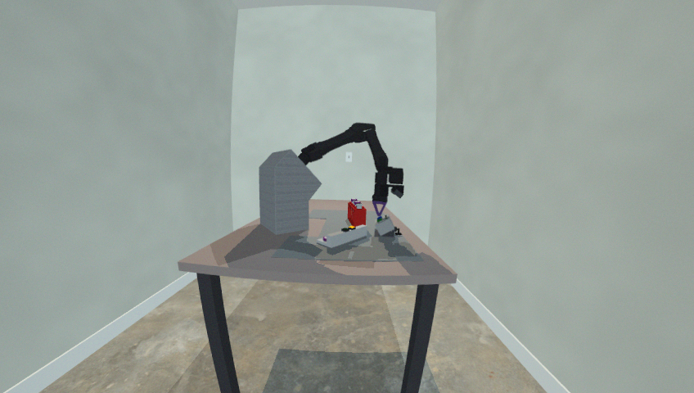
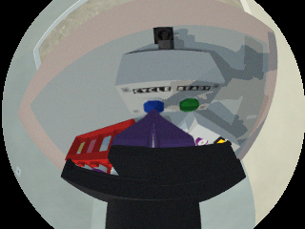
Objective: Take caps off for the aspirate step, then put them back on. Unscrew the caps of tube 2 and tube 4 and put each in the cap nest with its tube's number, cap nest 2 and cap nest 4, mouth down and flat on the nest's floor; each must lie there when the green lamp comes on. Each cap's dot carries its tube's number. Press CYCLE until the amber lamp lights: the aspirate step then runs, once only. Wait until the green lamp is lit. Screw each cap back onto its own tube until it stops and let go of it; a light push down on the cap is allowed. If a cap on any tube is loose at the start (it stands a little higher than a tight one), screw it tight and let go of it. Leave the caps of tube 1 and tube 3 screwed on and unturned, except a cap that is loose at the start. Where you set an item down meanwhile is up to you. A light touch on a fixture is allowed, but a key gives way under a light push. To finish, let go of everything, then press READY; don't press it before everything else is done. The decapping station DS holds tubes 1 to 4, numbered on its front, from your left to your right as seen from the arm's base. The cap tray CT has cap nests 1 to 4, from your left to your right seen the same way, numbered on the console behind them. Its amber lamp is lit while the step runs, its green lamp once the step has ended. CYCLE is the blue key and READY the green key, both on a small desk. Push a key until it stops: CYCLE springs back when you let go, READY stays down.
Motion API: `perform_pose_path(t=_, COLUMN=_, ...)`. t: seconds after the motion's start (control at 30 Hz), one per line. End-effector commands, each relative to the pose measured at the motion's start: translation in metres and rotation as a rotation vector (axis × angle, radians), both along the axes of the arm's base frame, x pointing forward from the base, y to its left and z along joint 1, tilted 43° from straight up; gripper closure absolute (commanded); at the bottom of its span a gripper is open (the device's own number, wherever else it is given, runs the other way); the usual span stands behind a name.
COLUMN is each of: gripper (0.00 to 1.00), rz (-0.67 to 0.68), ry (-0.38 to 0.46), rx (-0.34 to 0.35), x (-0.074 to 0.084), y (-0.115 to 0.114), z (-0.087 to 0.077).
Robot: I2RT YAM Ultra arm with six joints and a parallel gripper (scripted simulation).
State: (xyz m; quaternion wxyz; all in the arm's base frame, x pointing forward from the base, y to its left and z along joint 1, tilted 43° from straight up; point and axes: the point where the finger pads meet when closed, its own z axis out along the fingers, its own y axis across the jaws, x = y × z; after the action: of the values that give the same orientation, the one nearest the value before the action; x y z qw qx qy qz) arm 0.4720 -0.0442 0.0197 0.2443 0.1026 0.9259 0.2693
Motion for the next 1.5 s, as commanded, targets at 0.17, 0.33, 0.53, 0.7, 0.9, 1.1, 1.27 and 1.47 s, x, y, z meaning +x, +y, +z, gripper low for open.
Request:
perform_pose_path(t=0.17, gripper=1.00, rz=-0.011, ry=-0.020, rx=-0.005, x=-0.010, y=-0.017, z=0.024)
perform_pose_path(t=0.33, gripper=1.00, rz=-0.011, ry=-0.020, rx=-0.005, x=-0.010, y=-0.017, z=0.024)
perform_pose_path(t=0.53, gripper=0.00, rz=-0.194, ry=0.091, rx=0.124, x=-0.020, y=-0.030, z=0.005)
perform_pose_path(t=0.7, gripper=0.00, rz=-0.374, ry=0.201, rx=0.251, x=-0.033, y=-0.048, z=-0.020)
perform_pose_path(t=0.9, gripper=0.00, rz=-0.374, ry=0.202, rx=0.251, x=-0.046, y=-0.066, z=-0.045)
perform_pose_path(t=1.1, gripper=0.00, rz=-0.374, ry=0.202, rx=0.250, x=-0.066, y=-0.093, z=-0.083)
perform_pose_path(t=1.27, gripper=0.00, rz=-0.375, ry=0.202, rx=0.250, x=-0.082, y=-0.115, z=-0.115)
perform_pose_path(t=1.47, gripper=0.00, rz=-0.375, ry=0.202, rx=0.249, x=-0.089, y=-0.125, z=-0.128)
